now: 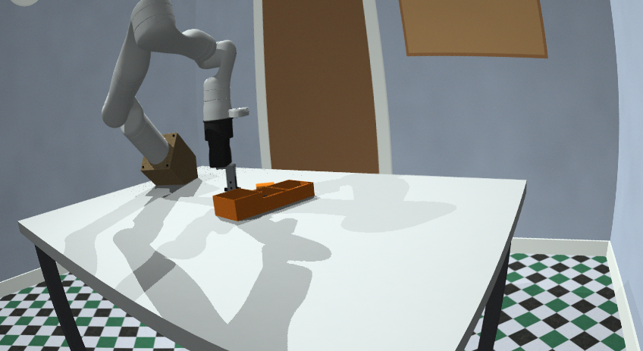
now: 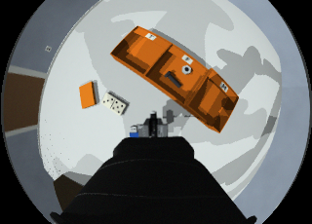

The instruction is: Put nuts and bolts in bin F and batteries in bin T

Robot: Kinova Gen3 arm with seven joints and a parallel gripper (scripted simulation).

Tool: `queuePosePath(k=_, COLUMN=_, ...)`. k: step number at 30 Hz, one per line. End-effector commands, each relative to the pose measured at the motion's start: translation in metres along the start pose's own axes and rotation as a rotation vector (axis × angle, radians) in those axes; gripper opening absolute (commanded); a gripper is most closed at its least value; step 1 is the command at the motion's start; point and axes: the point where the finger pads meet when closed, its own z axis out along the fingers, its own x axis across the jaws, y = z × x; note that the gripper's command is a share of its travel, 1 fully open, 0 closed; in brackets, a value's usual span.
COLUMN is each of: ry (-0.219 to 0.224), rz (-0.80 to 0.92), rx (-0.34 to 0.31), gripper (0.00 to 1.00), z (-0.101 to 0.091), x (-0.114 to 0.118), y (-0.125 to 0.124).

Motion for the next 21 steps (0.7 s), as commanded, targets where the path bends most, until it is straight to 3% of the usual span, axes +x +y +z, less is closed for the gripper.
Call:
queuePosePath(k=1, ry=0.0, rz=0.004, rx=0.017, gripper=0.24, z=-0.013, x=0.001, y=-0.005)
queuePosePath(k=7, ry=0.0, rz=0.004, rx=0.017, gripper=0.24, z=-0.033, x=0.001, y=-0.005)
queuePosePath(k=21, ry=0.0, rz=0.004, rx=0.017, gripper=0.24, z=-0.033, x=0.001, y=-0.005)
